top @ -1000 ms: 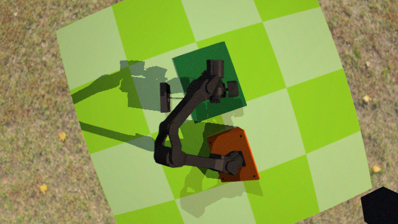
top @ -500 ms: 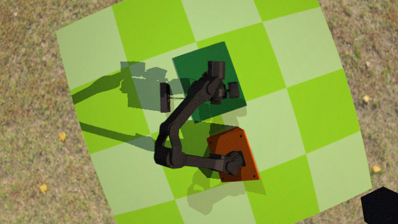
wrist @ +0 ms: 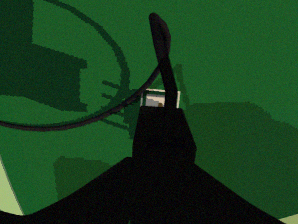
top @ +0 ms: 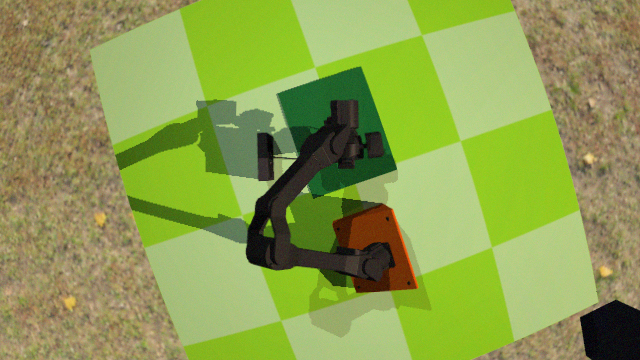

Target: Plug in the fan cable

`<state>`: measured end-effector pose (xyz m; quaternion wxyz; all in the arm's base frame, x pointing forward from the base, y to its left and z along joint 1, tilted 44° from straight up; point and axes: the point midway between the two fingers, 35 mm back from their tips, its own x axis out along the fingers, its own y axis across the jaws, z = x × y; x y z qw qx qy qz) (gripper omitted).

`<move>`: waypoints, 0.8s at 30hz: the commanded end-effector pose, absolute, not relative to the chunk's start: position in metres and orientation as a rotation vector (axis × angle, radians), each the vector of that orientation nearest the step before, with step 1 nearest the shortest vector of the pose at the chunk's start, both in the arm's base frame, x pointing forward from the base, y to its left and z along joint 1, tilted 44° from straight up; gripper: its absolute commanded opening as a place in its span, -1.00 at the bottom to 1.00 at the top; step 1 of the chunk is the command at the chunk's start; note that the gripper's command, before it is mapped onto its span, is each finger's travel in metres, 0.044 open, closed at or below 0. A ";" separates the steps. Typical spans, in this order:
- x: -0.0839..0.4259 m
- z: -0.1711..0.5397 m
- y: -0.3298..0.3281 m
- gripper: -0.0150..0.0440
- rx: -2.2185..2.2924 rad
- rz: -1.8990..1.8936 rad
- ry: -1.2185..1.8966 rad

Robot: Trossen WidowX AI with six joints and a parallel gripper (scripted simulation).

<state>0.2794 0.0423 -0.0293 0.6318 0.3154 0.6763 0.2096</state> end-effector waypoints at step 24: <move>0.278 -0.035 0.050 -0.49 0.740 0.473 1.562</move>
